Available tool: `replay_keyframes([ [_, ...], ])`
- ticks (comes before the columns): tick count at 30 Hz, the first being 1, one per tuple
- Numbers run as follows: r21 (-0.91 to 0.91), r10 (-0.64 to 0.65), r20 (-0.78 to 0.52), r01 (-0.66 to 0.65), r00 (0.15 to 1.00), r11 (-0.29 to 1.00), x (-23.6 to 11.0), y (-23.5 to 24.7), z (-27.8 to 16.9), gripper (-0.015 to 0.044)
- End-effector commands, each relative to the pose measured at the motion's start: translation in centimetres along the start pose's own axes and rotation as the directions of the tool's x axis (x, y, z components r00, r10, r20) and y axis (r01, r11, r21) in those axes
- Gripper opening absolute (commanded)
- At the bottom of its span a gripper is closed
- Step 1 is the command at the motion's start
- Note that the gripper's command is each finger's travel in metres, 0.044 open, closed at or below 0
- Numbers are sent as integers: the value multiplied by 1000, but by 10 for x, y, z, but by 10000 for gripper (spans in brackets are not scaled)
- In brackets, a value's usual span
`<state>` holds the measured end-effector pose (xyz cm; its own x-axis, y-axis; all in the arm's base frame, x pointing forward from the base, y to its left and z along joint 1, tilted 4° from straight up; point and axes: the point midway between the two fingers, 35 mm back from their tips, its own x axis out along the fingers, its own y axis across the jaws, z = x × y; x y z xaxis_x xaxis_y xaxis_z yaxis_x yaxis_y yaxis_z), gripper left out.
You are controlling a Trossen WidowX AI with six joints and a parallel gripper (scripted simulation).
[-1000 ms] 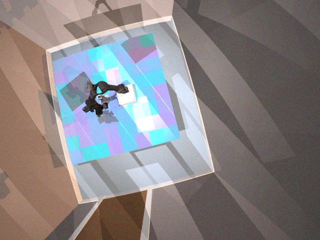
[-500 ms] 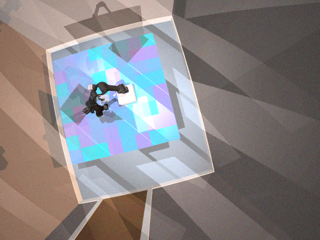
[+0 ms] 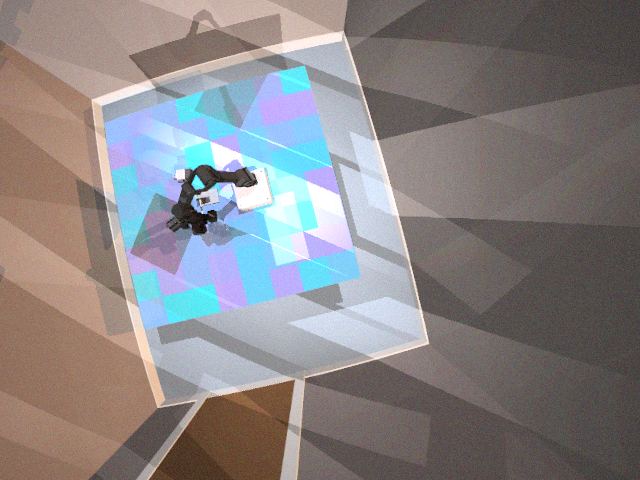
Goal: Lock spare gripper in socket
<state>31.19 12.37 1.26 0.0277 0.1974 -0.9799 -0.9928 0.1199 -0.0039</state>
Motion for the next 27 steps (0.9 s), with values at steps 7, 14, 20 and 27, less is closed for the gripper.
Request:
replay_keyframes([
  [7, 6, -1, -5, 1, 1000, 1000, -1, -1, 9, 0],
  [14, 5, -3, -6, 3, 1000, 1000, -2, 0, 15, 0],
  [20, 5, -4, -7, 4, 1000, 1000, -3, -1, 19, 0],
  [27, 0, 0, -5, 0, 1000, 1000, -15, 0, 19, 0],
])
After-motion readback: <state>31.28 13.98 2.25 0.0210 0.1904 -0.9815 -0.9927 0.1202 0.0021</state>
